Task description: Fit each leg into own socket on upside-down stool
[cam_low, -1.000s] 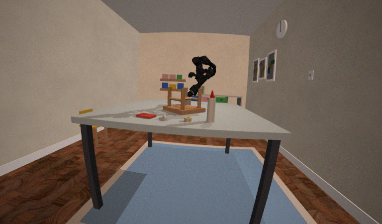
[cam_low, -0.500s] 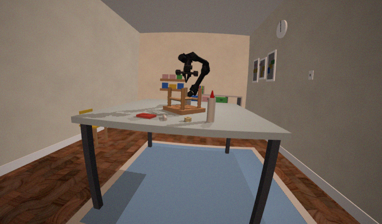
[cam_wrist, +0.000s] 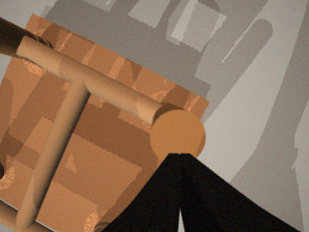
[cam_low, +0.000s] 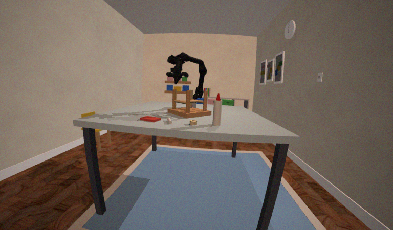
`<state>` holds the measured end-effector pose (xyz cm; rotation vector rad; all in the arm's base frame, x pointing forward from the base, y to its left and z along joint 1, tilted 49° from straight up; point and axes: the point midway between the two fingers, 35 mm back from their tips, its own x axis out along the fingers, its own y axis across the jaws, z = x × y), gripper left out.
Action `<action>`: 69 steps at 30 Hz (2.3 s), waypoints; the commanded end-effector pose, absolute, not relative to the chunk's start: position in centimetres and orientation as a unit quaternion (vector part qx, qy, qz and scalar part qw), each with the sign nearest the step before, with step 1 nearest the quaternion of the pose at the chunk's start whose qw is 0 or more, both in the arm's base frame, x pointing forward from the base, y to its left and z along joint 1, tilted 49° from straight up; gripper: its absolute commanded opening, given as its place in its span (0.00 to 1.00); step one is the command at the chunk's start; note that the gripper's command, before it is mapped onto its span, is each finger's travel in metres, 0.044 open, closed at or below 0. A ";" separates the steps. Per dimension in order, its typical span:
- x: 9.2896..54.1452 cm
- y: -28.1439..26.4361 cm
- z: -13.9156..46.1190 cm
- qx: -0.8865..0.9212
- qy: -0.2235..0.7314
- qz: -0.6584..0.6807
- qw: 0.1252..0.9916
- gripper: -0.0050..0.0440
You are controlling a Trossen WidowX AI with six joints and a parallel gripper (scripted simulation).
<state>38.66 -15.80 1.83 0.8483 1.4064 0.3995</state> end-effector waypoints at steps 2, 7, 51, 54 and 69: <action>38.8 -15.9 1.4 0.376 0.627 0.173 0.660 0.10; 38.7 -15.1 0.7 0.376 0.627 0.173 0.660 0.10; 38.3 -11.5 -2.5 0.376 0.627 0.173 0.660 0.10; 38.2 -11.3 -2.7 0.376 0.627 0.173 0.660 0.10; 38.2 -11.0 -2.9 0.376 0.627 0.173 0.660 0.10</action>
